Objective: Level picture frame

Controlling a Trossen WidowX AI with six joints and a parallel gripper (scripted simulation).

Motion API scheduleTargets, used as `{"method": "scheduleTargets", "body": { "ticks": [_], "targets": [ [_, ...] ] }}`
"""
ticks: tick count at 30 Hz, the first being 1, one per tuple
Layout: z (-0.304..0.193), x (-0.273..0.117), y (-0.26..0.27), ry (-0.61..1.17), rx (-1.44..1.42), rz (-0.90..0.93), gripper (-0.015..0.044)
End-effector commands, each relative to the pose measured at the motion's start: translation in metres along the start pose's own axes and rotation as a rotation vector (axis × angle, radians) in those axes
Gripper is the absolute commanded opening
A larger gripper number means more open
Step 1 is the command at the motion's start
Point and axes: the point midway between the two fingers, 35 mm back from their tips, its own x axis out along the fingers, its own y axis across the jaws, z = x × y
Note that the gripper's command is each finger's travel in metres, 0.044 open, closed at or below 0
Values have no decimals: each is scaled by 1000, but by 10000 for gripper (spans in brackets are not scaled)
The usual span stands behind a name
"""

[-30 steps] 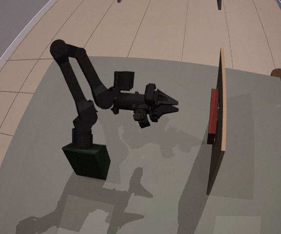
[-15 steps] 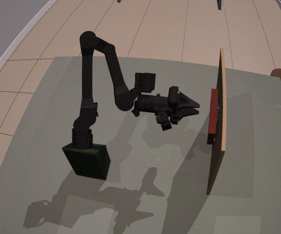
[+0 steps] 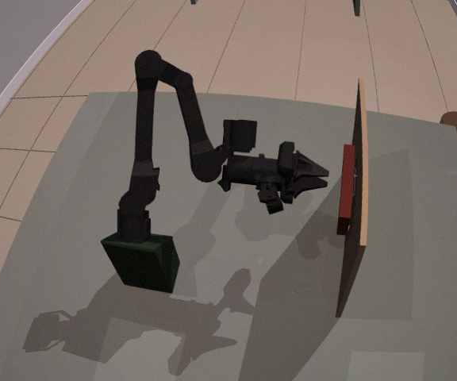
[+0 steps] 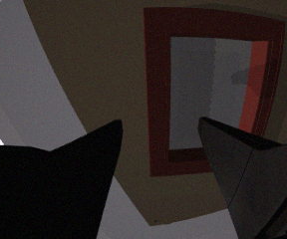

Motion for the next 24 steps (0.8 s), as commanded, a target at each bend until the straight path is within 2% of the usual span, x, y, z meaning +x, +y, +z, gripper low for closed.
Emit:
{"method": "scheduleTargets", "body": {
  "ticks": [1, 24],
  "targets": [
    [-1, 0, 0, 4, 1, -2, 260],
    [-2, 33, 0, 5, 1, -1, 260]
  ]
}}
